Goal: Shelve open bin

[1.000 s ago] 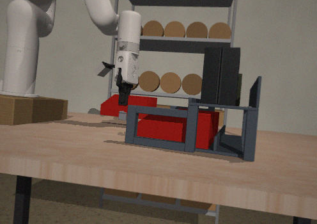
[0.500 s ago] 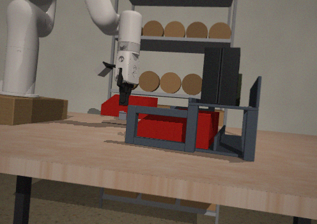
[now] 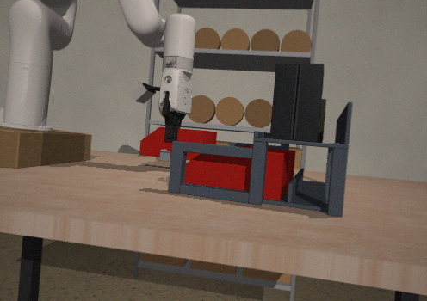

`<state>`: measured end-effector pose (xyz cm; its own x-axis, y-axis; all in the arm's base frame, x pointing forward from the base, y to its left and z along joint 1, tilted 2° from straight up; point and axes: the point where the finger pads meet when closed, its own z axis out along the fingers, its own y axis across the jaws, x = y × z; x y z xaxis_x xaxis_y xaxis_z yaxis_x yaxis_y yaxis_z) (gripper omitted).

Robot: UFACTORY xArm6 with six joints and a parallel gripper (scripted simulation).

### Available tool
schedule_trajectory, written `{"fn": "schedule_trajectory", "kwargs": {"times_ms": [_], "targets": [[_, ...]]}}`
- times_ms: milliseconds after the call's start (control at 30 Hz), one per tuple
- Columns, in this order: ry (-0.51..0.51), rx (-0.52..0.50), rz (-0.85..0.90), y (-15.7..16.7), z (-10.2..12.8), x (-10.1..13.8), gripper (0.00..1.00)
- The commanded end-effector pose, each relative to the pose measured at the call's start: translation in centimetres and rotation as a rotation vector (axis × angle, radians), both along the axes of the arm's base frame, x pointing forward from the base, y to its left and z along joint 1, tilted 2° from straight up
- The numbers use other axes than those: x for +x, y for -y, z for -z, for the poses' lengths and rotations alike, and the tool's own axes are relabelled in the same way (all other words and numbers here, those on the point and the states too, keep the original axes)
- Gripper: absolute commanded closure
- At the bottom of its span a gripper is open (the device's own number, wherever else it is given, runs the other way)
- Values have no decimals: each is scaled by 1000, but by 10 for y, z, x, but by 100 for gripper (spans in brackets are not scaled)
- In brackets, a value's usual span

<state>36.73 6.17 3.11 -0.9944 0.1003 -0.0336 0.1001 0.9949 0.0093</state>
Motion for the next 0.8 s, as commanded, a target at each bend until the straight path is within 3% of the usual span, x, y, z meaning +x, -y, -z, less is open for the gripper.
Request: {"fn": "schedule_trajectory", "kwargs": {"times_ms": [0,767], "targets": [[5,1,0,2,-2,14,100],[5,1,0,5,-3,35,100]]}}
